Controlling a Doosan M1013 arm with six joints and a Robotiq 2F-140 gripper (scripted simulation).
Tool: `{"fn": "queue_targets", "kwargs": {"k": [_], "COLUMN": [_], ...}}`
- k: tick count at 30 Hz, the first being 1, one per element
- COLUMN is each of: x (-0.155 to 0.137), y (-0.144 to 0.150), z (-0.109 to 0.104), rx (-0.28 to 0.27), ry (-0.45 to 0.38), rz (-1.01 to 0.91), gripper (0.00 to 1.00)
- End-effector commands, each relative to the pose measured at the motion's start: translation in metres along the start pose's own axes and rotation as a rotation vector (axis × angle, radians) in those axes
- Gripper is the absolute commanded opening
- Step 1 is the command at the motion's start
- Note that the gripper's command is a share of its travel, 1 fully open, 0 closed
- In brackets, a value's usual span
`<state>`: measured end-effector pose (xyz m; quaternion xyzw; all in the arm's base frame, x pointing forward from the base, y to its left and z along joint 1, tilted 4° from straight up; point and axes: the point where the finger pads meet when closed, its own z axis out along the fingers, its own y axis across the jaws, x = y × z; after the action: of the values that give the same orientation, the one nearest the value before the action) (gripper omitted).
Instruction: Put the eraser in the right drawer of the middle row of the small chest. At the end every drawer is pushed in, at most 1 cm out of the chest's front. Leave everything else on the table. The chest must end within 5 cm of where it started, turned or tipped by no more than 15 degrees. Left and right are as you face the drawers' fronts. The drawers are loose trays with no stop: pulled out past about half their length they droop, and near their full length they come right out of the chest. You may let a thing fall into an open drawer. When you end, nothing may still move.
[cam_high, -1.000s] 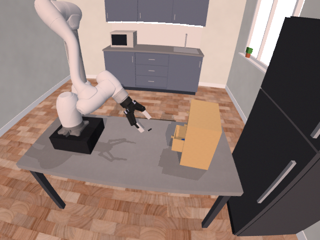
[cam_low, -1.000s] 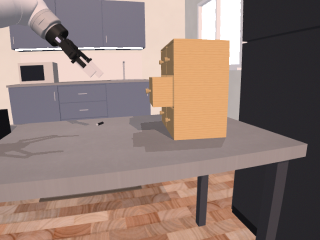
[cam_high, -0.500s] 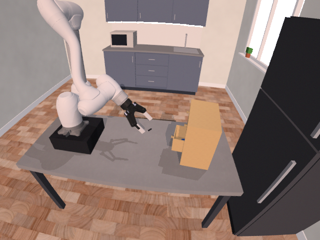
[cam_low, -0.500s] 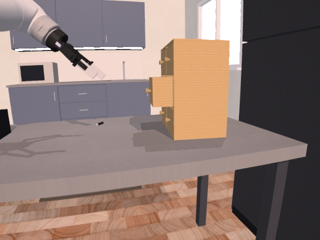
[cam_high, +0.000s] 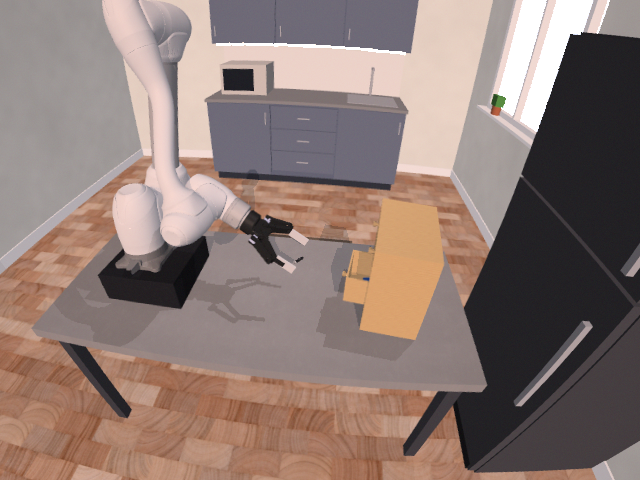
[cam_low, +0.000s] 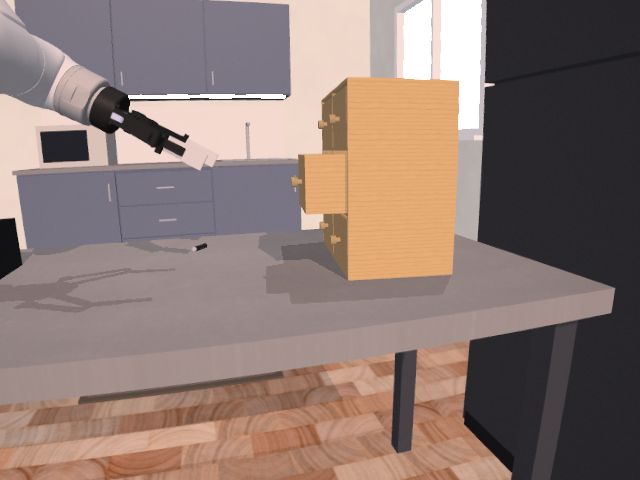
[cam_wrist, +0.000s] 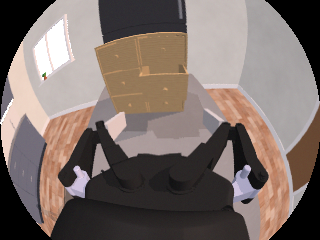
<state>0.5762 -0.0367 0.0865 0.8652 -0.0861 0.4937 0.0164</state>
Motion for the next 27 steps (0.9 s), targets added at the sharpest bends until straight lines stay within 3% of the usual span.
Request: {"fn": "queue_targets", "kwargs": {"k": [1,13,27], "x": [-0.001,-0.003,-0.005], "y": [0.003,0.003,0.003], "z": [0.005,0.015,0.018], "rx": [0.011,0.011,0.011], "ry": [0.037,0.126,0.16], "rz": [0.0,0.001,0.001], "gripper": [1.0,1.0,1.0]}}
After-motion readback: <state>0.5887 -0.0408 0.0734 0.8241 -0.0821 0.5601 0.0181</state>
